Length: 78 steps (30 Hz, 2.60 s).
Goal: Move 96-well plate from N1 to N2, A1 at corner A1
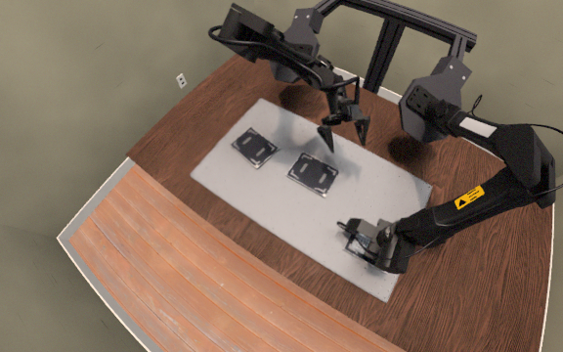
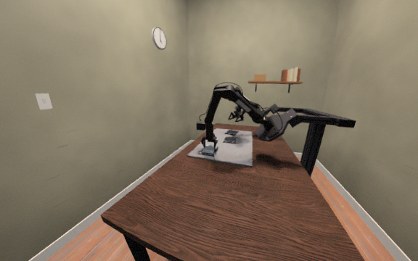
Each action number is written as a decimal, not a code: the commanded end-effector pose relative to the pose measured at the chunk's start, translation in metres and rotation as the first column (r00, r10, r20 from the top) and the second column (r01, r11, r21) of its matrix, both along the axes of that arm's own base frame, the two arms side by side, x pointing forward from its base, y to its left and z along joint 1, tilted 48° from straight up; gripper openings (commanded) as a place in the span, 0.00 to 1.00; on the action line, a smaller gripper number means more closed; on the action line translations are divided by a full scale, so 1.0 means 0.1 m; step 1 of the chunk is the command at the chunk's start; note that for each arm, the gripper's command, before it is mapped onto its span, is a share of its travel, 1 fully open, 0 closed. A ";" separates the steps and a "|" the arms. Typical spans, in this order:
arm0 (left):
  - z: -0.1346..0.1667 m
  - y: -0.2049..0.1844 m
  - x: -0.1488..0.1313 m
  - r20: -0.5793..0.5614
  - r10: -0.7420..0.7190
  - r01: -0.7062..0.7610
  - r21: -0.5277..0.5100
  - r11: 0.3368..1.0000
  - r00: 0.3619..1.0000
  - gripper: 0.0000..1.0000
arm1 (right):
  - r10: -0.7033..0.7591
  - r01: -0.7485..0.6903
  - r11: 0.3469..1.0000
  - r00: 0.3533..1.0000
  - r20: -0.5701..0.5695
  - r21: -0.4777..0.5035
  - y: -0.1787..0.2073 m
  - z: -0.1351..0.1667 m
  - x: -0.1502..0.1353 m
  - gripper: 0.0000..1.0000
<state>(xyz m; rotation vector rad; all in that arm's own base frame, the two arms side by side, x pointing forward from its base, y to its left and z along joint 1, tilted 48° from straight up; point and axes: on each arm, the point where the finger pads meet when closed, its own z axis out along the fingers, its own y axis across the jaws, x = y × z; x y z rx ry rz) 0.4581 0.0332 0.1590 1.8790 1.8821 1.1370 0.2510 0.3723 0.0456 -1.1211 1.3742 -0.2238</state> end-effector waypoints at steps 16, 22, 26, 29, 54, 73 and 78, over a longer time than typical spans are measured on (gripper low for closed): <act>0.06 -0.03 0.00 -0.002 0.001 -0.001 -0.009 1.000 1.000 1.00 | 0.016 -0.016 1.000 1.000 0.001 -0.014 0.02 -0.03 -0.06 1.00; 0.15 -0.08 -0.06 -0.003 0.000 0.000 -0.003 1.000 1.000 1.00 | 0.016 -0.016 1.000 1.000 0.001 -0.014 0.02 -0.03 -0.06 1.00; 0.15 -0.10 -0.12 -0.013 0.000 0.000 -0.002 1.000 1.000 1.00 | 0.016 -0.016 1.000 1.000 0.001 -0.014 0.02 -0.03 -0.06 1.00; 0.19 -0.11 -0.19 0.014 0.000 0.000 -0.006 1.000 1.000 1.00 | 0.016 -0.016 1.000 1.000 0.001 -0.014 0.02 -0.03 -0.06 1.00; 0.79 -0.45 -0.57 0.098 0.014 -0.002 -0.123 0.992 0.995 1.00 | 0.016 -0.016 1.000 1.000 0.001 -0.014 0.02 -0.03 -0.06 1.00; 0.89 -0.41 -0.74 0.433 0.329 0.054 -0.668 0.742 0.840 1.00 | 0.016 -0.016 1.000 1.000 0.001 -0.014 0.02 -0.03 -0.06 1.00; 0.93 -0.41 -0.76 0.465 0.398 0.100 -0.740 0.665 0.791 1.00 | 0.016 -0.016 1.000 1.000 0.001 -0.014 0.02 -0.03 -0.06 1.00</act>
